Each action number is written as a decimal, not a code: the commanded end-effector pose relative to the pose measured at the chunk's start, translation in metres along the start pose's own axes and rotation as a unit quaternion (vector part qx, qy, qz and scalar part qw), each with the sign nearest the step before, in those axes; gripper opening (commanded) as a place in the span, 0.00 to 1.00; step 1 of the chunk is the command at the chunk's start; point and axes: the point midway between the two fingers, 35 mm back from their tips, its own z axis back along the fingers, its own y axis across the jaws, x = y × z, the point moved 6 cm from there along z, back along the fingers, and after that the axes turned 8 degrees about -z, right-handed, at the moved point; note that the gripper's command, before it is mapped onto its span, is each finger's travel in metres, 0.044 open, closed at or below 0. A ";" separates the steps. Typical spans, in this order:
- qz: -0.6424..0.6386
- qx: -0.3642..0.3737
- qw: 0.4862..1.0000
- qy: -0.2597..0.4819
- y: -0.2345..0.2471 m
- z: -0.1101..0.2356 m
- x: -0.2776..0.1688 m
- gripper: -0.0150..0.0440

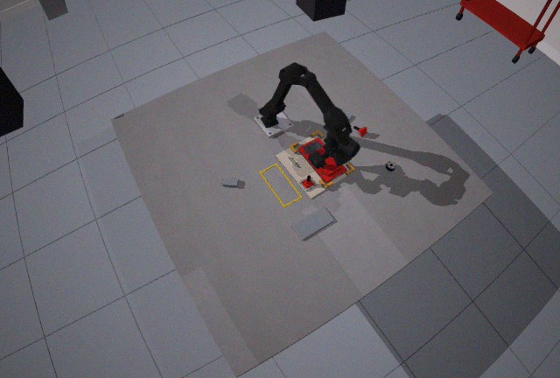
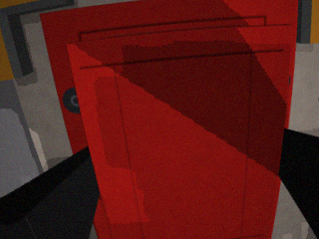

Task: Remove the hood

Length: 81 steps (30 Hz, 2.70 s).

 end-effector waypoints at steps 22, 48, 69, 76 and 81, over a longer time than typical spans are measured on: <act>0.000 0.001 1.000 -0.002 0.000 0.019 0.001 0.25; 0.000 0.000 1.000 -0.002 0.000 0.068 0.001 0.25; -0.015 -0.009 1.000 0.003 -0.081 0.065 0.011 0.25; -0.011 -0.009 1.000 0.002 -0.115 0.067 0.010 0.25; -0.009 -0.009 1.000 0.001 -0.139 0.069 0.007 0.25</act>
